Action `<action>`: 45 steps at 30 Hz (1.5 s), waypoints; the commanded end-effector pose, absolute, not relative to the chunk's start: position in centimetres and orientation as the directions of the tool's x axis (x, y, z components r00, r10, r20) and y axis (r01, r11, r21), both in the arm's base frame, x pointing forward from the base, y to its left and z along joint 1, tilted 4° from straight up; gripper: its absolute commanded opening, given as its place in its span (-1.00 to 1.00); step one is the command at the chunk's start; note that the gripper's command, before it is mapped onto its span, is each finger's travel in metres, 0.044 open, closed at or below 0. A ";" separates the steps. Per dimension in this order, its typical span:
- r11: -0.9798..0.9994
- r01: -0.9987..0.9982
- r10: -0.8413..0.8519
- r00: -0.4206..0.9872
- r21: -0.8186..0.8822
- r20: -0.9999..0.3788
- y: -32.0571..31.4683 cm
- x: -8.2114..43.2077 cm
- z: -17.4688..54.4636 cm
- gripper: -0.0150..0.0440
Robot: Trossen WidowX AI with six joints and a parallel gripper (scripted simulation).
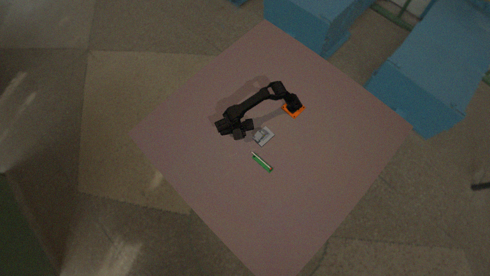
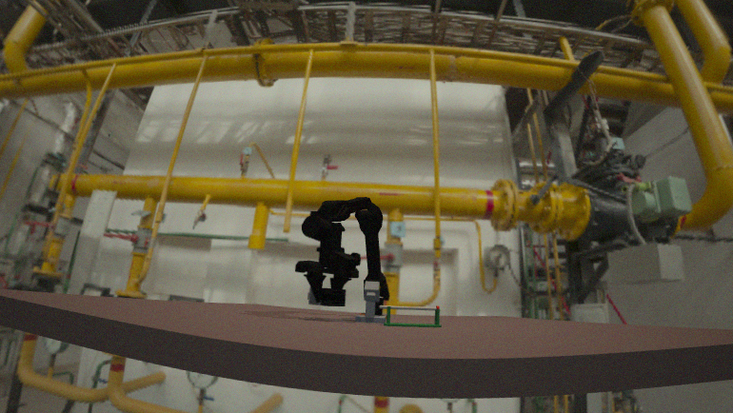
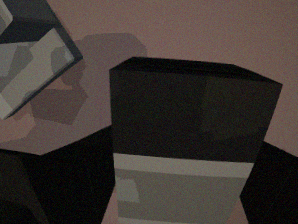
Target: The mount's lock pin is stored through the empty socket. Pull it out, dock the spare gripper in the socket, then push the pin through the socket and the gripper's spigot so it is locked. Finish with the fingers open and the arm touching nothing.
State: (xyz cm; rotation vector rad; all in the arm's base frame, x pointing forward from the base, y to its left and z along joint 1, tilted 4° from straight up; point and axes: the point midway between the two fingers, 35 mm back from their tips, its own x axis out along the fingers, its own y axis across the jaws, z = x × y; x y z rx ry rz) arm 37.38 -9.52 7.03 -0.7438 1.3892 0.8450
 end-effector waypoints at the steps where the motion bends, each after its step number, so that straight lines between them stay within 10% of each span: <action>1: 0.586 -0.809 0.067 -0.002 0.041 -0.998 -9.6 37.4 7.1 -0.49; 45: 0.984 0.164 0.066 0.001 0.065 -0.998 -9.9 36.9 7.3 -0.49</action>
